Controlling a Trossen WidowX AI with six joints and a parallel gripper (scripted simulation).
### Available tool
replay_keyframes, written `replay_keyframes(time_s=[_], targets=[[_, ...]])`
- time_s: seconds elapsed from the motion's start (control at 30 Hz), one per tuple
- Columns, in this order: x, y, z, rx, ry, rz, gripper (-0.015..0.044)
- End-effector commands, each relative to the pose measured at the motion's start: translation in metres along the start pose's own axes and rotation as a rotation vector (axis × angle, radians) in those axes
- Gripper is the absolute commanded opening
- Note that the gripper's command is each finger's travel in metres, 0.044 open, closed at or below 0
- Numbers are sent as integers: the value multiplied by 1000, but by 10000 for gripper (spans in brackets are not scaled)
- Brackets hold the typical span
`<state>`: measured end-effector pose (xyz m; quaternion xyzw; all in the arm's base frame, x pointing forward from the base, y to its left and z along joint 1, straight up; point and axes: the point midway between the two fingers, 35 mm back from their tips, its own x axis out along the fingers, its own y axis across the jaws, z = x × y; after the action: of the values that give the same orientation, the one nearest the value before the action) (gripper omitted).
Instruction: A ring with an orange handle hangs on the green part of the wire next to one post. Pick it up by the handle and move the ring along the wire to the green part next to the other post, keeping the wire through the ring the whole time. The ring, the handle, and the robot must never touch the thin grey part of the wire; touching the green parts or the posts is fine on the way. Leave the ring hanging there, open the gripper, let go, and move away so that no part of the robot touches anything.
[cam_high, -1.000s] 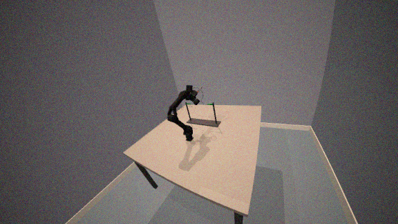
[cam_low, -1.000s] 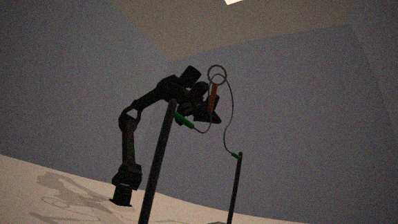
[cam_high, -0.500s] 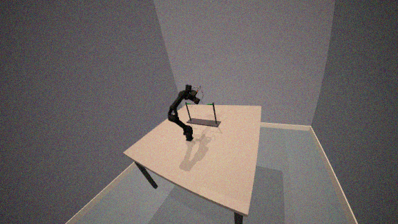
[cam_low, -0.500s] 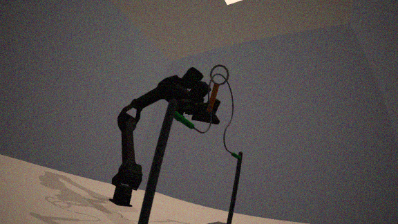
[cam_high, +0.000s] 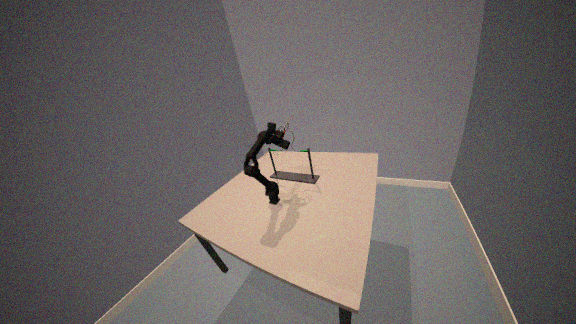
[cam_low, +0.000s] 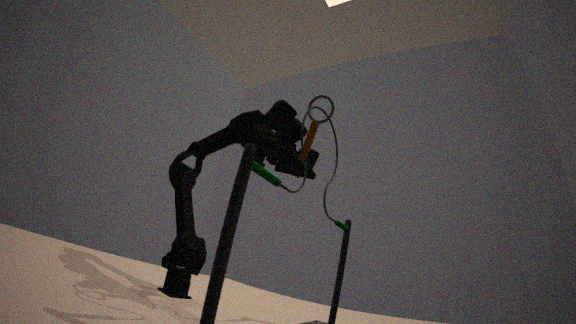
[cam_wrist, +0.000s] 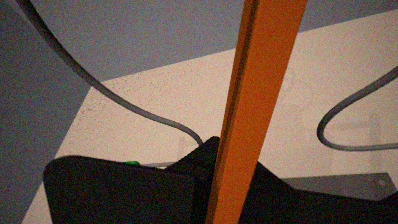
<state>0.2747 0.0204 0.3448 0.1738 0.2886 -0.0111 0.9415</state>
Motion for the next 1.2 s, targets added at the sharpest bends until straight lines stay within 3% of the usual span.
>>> replay_keyframes(time_s=[0.0, 1.17], targets=[[0, -3, 1, -47, -9, -34, -150], [-1, -21, 5, -412, -66, -278, -150]])
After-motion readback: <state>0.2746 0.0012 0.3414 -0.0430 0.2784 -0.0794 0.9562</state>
